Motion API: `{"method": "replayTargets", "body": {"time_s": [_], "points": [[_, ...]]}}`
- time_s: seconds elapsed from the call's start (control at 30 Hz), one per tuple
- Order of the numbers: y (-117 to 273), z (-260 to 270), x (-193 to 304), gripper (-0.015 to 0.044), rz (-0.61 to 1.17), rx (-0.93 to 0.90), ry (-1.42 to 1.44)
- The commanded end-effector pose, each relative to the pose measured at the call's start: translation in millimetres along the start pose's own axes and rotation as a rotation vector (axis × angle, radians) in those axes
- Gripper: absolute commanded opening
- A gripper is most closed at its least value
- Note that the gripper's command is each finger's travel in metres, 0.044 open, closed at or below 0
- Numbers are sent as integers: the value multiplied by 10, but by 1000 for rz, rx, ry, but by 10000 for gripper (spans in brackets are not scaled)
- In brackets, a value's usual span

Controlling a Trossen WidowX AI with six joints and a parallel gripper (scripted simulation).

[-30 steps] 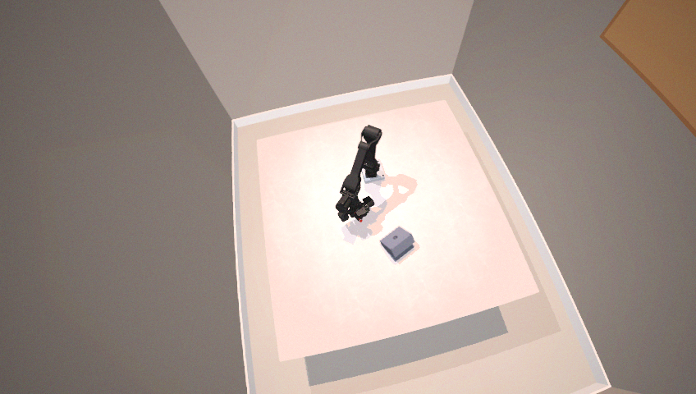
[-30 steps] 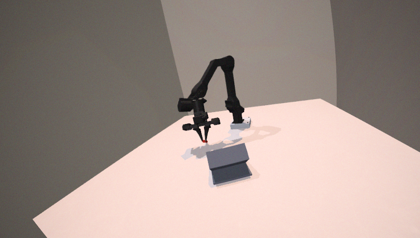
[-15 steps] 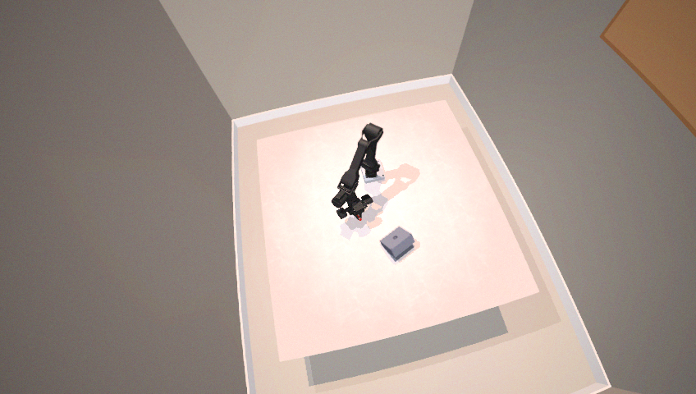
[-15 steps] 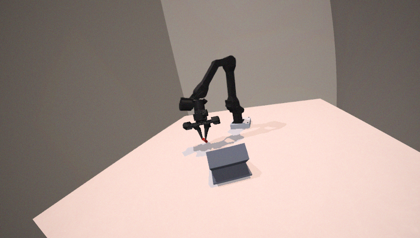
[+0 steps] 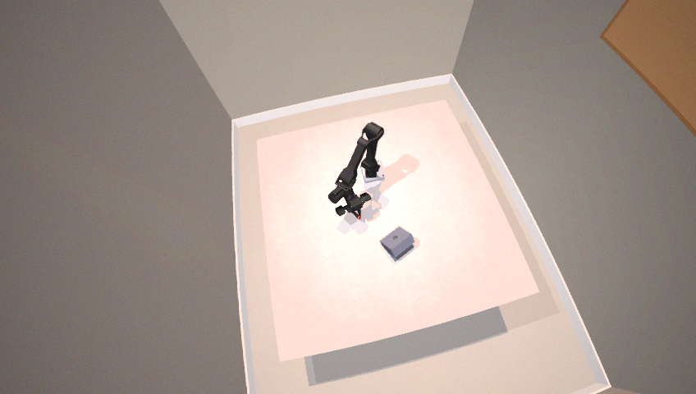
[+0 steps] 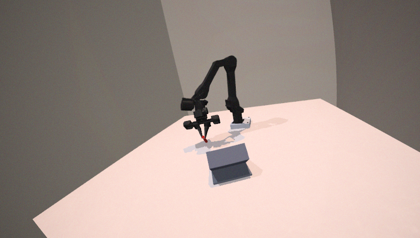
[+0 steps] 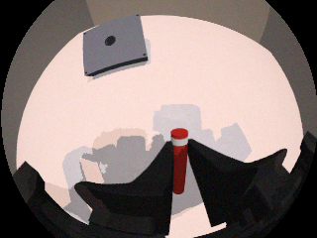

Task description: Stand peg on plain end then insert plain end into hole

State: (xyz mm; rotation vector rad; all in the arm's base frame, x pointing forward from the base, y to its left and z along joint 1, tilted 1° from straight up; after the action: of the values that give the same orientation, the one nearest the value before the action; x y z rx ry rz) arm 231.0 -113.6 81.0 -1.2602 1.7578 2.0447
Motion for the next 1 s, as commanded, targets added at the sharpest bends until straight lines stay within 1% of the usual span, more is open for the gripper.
{"method": "replayTargets", "body": {"time_s": [0.0,0.97], "points": [[25,14,36,50,-44,1,5],[159,30,260,50,-293,18,4]]}}
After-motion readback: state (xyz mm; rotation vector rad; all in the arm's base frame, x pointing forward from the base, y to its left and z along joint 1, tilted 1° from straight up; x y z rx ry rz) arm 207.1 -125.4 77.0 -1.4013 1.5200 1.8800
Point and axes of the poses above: the point midway between the two fingers, 35 mm back from their tips, its own y axis back along the fingers, its own z axis across the jaws, x = y × z, the point moved 4 cm from there along y, back along the fingers, and after that the axes turned 4 degrees about y, right-handed, at the moved point
